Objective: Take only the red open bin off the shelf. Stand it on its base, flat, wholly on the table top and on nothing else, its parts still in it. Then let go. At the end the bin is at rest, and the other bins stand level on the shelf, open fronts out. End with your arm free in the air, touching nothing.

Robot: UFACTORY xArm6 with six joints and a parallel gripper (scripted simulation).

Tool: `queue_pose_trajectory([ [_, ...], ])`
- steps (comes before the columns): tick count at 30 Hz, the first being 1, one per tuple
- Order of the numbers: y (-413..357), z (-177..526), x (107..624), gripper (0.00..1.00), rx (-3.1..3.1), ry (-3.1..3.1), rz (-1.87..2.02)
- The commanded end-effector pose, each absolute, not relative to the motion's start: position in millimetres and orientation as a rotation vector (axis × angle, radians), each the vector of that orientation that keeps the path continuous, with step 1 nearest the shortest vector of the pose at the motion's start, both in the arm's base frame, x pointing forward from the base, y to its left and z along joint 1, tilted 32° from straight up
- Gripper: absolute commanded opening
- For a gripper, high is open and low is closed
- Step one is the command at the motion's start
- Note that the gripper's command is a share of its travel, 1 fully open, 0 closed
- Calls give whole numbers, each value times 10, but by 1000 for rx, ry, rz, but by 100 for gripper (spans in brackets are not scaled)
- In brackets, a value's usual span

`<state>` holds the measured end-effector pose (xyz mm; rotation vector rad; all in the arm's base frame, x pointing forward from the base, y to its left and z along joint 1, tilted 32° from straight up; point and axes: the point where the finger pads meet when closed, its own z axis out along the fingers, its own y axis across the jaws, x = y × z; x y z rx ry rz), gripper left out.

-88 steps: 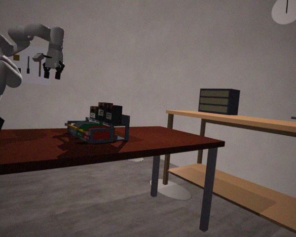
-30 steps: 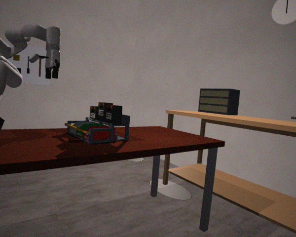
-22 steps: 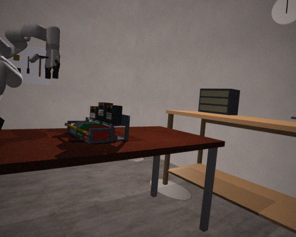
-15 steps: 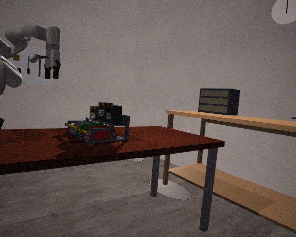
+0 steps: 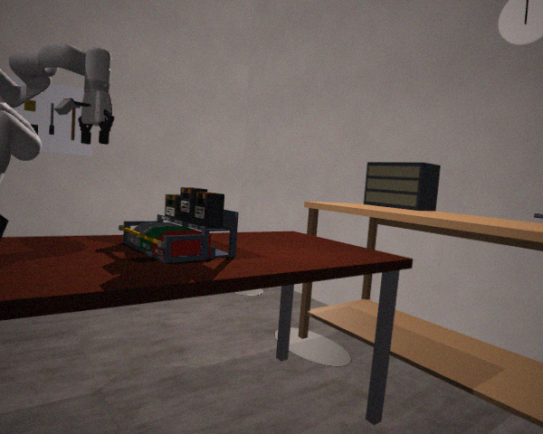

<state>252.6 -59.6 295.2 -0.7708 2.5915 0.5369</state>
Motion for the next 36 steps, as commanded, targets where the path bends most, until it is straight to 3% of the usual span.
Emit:
queue_pose_trajectory([
  [1,-602,2961,2530,100,-937,2510,497],
  [36,-602,2961,2530,100,-1511,2149,327],
])
